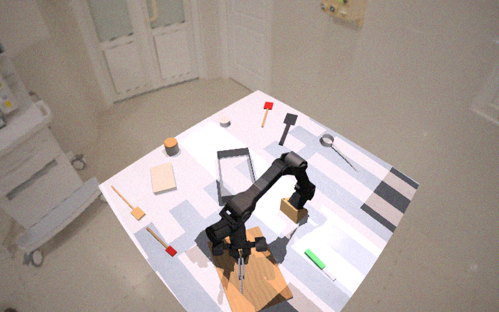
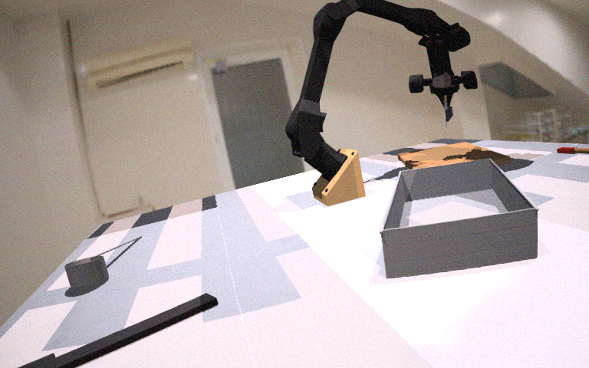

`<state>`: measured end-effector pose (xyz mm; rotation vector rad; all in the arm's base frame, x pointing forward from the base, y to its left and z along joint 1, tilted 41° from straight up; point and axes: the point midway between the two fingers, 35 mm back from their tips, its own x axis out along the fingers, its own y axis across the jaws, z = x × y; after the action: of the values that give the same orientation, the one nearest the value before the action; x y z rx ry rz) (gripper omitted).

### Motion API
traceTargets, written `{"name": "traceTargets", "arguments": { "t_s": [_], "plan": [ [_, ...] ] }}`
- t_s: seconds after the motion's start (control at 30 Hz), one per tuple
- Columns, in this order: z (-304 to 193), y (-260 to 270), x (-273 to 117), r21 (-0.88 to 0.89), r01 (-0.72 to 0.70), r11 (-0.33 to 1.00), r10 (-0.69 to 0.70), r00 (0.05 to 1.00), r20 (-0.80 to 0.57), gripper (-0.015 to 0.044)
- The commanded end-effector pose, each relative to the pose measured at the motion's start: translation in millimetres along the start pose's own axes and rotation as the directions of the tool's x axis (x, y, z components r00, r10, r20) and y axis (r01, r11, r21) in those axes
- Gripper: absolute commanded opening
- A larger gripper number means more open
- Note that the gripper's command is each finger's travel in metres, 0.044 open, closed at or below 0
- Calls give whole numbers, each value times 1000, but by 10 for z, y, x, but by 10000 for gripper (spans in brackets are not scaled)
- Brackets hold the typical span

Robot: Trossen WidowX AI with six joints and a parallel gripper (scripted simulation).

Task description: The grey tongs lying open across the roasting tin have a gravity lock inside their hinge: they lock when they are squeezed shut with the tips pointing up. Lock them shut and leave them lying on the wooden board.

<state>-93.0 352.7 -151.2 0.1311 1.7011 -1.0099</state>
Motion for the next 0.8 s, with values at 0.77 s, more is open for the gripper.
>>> {"name": "traceTargets", "arguments": {
  "t_s": [0.77],
  "plan": [
    [132, -57, -208, -29, -10, 1000, -6, 870, -494, -150]
  ]
}}
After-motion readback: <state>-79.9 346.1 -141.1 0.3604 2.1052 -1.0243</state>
